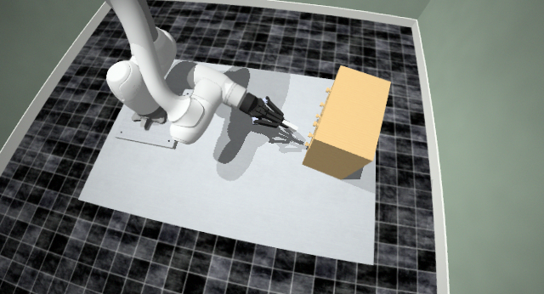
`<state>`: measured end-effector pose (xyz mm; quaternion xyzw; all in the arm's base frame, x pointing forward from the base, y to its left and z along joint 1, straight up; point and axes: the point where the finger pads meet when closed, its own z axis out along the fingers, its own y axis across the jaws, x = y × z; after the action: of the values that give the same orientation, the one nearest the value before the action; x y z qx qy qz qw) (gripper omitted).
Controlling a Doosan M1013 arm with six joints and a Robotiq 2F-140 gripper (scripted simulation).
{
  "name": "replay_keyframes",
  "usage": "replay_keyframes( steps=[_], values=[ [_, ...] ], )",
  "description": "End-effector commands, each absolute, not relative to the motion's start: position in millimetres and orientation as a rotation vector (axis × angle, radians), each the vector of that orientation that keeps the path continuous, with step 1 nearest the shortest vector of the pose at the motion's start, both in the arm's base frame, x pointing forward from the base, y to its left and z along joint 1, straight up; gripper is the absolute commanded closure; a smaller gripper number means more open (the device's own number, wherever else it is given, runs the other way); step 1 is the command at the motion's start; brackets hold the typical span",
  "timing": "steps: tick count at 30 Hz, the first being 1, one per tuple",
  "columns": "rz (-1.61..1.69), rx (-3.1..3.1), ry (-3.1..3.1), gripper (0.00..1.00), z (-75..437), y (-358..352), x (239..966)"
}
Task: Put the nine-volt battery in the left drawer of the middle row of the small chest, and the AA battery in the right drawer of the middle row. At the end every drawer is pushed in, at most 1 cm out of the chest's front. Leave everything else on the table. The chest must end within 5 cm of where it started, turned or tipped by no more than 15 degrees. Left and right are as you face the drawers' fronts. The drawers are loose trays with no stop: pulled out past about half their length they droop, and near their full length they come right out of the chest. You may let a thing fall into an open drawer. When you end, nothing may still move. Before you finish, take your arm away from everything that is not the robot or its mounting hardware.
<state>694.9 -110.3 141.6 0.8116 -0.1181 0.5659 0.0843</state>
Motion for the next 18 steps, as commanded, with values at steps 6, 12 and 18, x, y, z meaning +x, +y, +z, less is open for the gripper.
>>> replay_keyframes(
  steps=[6, 12, 18],
  values=[
    [1.688, 2.421, -0.352, 1.00, 146.1, -107.0, 684.0],
    [1.688, 2.421, -0.352, 1.00, 157.8, -98.7, 656.3],
    [1.688, 2.421, -0.352, 1.00, 161.6, -95.9, 647.2]
  ],
)
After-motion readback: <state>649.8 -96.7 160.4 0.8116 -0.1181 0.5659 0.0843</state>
